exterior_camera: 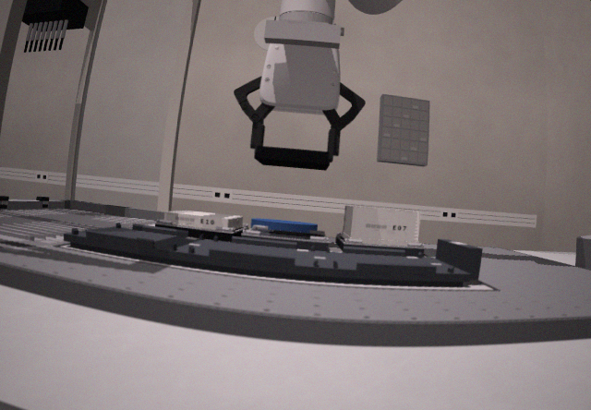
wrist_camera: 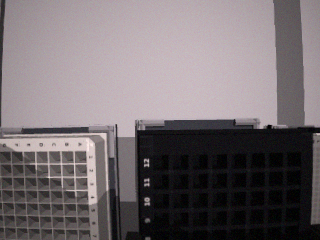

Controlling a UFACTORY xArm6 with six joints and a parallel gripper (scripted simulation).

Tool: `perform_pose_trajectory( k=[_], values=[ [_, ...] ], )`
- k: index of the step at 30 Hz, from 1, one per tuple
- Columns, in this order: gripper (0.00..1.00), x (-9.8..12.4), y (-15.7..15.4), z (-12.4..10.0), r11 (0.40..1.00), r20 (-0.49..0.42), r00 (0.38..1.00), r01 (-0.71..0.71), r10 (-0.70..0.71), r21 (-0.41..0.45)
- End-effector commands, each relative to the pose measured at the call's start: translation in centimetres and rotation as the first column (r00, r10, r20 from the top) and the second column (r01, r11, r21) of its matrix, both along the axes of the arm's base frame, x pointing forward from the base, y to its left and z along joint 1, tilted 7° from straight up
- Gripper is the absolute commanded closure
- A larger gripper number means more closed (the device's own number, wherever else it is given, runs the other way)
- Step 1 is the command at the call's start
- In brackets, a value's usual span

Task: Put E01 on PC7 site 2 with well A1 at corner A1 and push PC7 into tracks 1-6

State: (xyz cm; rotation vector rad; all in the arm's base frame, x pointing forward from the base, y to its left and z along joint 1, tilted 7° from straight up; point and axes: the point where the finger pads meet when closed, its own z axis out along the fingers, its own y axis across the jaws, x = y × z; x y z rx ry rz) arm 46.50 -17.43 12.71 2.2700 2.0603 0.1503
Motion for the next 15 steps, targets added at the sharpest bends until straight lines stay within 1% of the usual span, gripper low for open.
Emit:
perform_pose_trajectory(
  k=[1, 11, 15],
  values=[
    [1.0, 0.0, -0.1, 0.9, 1.0, 0.004, 1.0, 0.0, 0.0, -0.001],
    [1.0, -0.2, -0.1, 2.6, 1.0, 0.004, 1.0, 0.0, 0.0, -0.002],
    [1.0, -0.2, -0.1, 2.7, 1.0, 0.004, 1.0, 0.0, 0.0, -0.002]
  ],
)
